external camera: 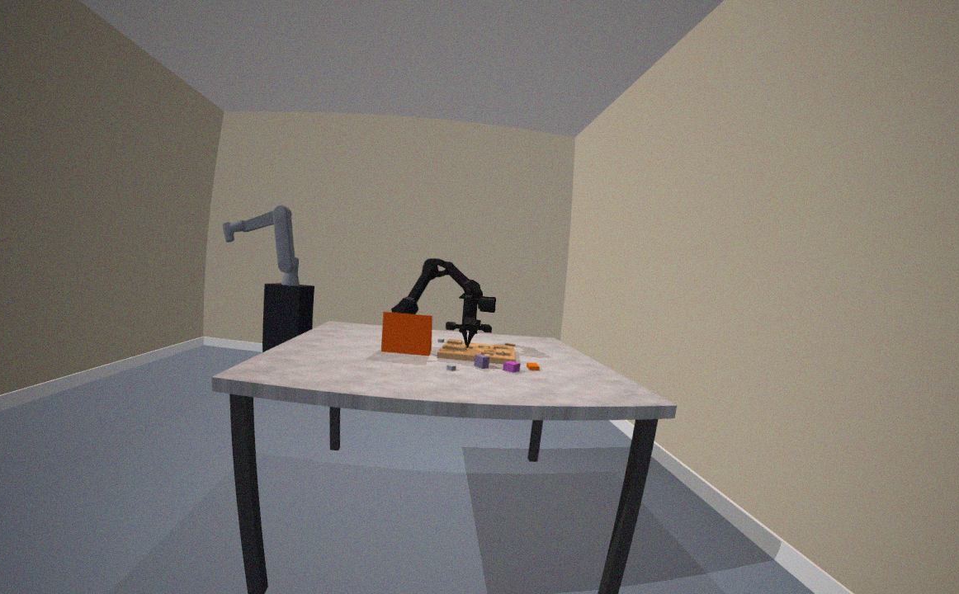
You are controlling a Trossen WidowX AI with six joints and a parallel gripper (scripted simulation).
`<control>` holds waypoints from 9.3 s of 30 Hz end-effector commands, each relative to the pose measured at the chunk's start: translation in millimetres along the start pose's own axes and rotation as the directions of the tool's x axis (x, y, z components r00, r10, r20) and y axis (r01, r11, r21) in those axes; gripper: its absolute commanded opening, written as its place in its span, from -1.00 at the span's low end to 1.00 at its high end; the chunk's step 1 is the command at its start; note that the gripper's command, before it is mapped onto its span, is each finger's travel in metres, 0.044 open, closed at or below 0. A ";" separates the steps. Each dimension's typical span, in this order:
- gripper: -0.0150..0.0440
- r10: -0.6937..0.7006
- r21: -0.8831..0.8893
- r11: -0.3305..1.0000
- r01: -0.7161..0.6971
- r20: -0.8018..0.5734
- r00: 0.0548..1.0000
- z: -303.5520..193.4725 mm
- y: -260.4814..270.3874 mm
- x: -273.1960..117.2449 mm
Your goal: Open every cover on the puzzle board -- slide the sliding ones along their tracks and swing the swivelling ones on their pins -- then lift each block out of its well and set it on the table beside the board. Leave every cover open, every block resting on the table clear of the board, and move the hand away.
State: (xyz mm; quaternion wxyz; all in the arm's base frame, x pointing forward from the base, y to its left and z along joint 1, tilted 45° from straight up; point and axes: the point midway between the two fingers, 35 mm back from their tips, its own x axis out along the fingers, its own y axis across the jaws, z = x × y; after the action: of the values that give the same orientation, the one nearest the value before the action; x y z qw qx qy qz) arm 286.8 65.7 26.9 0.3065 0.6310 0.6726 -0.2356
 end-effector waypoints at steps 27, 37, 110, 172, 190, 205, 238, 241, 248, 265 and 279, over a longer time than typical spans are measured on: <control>0.00 -0.002 -0.004 1.000 0.002 0.003 1.000 2.5 0.2 -53.1; 0.00 -0.002 -0.004 1.000 0.002 0.002 1.000 2.4 0.1 -28.4; 0.00 -0.001 0.004 1.000 0.001 0.000 1.000 1.1 0.4 4.0; -0.22 -0.002 0.005 1.000 0.002 0.004 1.000 2.5 1.3 -50.8; -0.22 -0.003 0.006 1.000 0.003 0.005 1.000 0.0 1.1 -89.4; -0.22 -0.004 0.008 1.000 0.004 0.027 1.000 -53.0 8.8 -88.7; -0.22 0.001 0.006 1.000 -0.001 0.015 1.000 -175.7 -12.4 -88.7; -0.22 0.001 0.006 1.000 -0.001 0.009 1.000 -186.4 -17.0 -89.2; -0.22 -0.001 0.005 1.000 0.001 -0.005 1.000 -210.2 -29.1 -90.8; -0.22 -0.002 0.003 1.000 0.003 -0.001 1.000 -211.4 -26.9 -71.0; -0.22 -0.002 0.002 1.000 0.002 0.001 1.000 -211.1 -25.0 -48.3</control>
State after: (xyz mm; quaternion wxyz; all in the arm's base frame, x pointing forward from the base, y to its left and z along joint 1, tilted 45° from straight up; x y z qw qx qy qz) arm 238.8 174.3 212.8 0.3061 0.6313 0.6733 -0.2335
